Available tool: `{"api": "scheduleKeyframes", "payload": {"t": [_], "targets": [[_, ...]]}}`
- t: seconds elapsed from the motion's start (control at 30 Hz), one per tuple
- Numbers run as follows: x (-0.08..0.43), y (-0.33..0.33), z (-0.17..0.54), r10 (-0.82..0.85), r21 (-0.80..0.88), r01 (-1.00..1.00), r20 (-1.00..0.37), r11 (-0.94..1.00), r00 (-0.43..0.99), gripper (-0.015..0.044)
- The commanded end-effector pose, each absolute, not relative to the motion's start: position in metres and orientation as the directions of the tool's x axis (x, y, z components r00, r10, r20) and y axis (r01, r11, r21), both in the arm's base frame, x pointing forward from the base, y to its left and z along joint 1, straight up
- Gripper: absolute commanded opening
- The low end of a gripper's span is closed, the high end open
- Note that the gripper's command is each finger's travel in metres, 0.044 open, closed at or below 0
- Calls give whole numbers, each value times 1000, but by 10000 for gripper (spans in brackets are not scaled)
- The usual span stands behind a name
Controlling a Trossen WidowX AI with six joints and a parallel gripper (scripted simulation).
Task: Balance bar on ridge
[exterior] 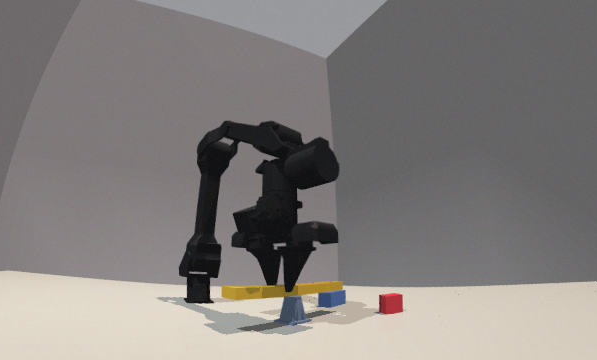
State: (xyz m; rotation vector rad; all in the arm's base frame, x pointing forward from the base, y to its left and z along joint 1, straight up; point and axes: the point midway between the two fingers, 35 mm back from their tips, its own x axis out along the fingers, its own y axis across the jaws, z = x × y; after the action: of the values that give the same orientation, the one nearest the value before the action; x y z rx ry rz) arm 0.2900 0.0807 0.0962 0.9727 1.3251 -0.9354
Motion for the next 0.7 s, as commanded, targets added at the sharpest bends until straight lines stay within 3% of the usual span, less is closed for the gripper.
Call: {"api": "scheduleKeyframes", "payload": {"t": [0.0, 0.67], "targets": [[290, 81, 93, 8, 31, 944, -1000, 328, 30, 0], [290, 81, 96, 8, 31, 944, -1000, 328, 30, 0]]}}
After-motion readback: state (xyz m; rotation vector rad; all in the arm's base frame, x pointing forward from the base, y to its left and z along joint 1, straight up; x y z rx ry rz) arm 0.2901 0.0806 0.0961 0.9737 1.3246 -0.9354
